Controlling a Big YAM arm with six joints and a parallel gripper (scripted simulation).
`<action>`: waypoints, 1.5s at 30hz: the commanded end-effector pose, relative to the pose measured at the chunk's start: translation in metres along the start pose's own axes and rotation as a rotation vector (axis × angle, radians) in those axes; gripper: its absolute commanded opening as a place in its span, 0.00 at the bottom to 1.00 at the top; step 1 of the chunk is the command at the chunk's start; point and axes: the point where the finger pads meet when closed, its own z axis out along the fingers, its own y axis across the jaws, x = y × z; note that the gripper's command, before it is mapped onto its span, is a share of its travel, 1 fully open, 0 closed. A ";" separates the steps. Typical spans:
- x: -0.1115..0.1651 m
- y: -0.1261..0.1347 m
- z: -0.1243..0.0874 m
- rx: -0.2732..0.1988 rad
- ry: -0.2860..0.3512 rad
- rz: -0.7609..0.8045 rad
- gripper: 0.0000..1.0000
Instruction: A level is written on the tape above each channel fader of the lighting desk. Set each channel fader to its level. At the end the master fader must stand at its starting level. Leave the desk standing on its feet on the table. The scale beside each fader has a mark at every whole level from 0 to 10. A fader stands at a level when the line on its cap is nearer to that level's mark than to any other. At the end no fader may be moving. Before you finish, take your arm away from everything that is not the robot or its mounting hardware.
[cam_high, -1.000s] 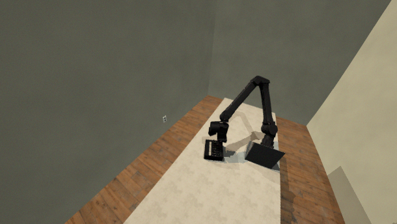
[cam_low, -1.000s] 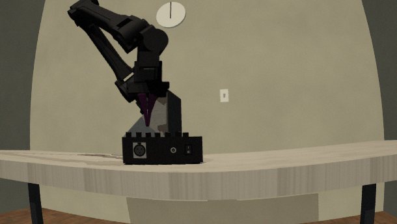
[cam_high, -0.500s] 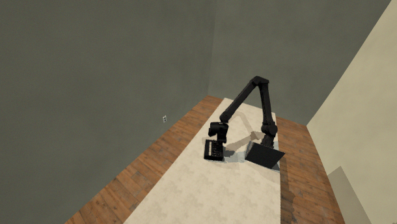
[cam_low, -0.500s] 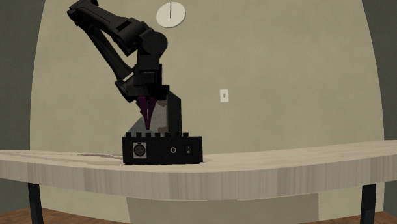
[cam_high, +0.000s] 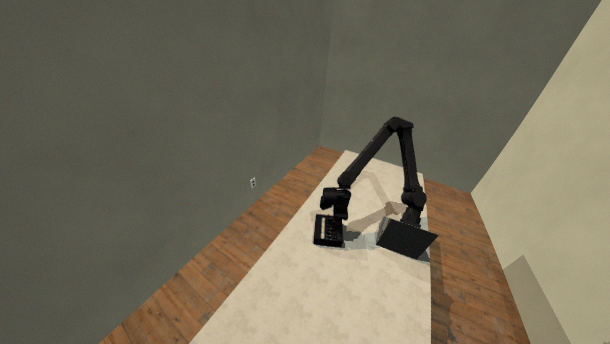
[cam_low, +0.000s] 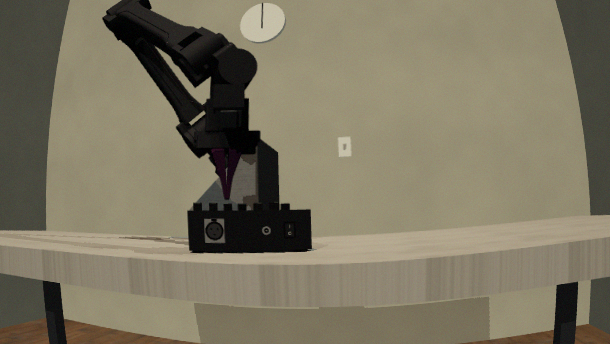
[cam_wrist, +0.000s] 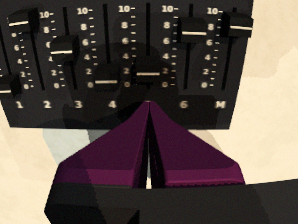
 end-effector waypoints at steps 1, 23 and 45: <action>-0.001 0.000 0.002 0.002 -0.011 0.002 0.00; -0.001 0.000 0.002 0.002 -0.011 0.002 0.00; -0.001 -0.001 -0.008 0.002 -0.038 0.019 0.00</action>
